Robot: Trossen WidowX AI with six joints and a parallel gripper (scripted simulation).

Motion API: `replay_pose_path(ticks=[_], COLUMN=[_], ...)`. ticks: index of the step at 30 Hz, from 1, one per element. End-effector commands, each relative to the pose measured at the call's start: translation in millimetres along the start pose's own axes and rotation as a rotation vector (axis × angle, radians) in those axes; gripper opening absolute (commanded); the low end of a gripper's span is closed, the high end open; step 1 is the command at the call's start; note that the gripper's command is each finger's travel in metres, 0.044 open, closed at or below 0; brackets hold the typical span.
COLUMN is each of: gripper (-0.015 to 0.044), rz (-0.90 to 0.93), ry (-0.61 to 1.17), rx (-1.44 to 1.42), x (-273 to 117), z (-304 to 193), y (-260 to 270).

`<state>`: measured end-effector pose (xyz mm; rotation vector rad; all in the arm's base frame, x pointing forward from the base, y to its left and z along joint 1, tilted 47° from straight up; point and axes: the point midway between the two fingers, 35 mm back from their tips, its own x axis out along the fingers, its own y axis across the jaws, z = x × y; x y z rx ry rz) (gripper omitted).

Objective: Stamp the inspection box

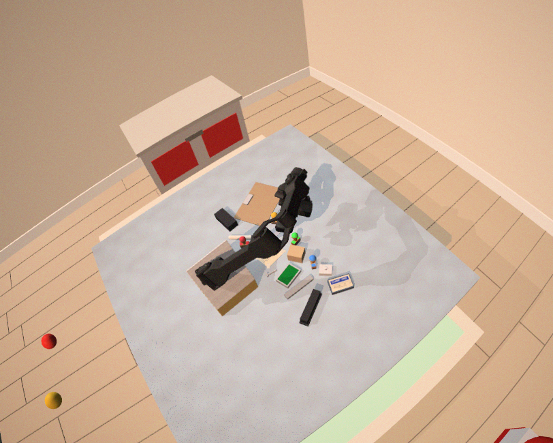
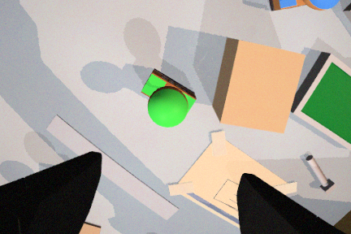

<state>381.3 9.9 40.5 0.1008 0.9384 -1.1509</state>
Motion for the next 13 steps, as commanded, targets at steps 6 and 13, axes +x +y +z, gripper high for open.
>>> replay_pose_path(ticks=[6, 13], gripper=[0.0258, 0.0258], rz=[0.001, 0.001], ry=[-0.001, -0.001], rx=[0.0, 0.0], x=[-0.6, -0.6], z=[0.0, 0.0], y=[0.3, 0.3])
